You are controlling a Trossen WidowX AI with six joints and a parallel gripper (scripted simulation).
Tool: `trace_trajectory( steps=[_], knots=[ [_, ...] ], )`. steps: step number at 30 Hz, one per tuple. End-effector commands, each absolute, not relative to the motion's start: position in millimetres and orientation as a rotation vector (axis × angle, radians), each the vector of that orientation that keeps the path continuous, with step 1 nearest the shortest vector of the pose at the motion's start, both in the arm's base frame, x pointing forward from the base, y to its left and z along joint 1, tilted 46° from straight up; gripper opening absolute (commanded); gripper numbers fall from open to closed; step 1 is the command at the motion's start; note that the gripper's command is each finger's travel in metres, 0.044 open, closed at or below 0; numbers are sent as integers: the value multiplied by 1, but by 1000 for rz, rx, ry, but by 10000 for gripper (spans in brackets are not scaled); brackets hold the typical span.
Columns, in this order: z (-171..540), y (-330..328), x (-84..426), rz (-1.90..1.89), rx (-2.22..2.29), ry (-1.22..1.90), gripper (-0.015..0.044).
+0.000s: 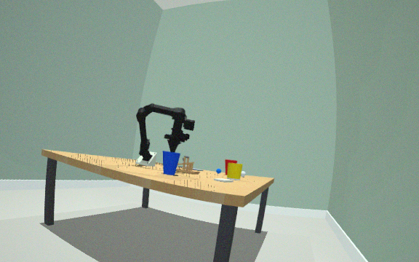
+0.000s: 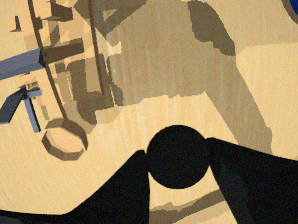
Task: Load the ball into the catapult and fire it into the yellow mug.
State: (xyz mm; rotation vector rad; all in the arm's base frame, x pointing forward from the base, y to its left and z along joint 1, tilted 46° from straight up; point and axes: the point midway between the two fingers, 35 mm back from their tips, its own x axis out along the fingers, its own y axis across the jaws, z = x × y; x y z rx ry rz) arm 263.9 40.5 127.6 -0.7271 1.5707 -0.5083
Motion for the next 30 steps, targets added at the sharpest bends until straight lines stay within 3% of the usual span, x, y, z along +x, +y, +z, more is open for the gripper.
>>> trace_trajectory(
  steps=[1,15,30],
  knots=[
    [102,54,259,-525,-708,1627,0],
    [41,84,231,-655,-660,1783,0],
    [27,75,231,-664,-659,1789,0]
  ],
)
